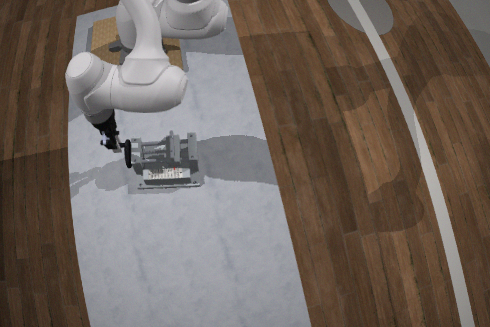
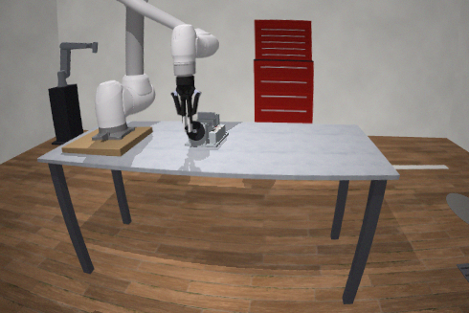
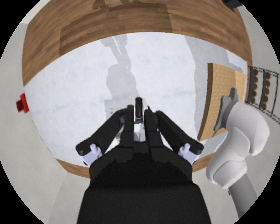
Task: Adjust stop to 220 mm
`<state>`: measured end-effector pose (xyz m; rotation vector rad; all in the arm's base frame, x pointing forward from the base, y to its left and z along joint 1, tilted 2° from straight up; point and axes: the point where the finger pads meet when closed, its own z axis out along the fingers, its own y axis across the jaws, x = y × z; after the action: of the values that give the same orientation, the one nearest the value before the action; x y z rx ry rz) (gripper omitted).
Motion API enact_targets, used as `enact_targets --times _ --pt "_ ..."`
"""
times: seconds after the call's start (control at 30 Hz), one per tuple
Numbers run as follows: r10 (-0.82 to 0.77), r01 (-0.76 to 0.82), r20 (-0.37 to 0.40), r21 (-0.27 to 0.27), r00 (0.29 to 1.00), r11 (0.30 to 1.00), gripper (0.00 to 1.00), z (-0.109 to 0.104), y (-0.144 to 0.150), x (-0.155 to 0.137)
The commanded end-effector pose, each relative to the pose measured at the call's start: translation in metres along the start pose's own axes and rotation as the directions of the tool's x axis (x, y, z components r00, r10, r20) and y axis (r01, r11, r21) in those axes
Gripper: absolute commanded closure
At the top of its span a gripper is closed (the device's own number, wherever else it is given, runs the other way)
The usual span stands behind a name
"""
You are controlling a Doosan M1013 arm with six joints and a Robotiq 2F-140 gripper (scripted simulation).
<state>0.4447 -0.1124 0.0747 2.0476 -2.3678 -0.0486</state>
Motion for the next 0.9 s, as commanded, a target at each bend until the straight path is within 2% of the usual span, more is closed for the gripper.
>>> enact_targets --times 0.0,0.87 --pt "0.000 0.000 0.000 0.002 1.000 1.000 0.96 -0.0007 -0.0011 0.0000" --pt "0.000 0.000 0.000 0.002 1.000 1.000 0.96 -0.0019 -0.0032 0.0000"
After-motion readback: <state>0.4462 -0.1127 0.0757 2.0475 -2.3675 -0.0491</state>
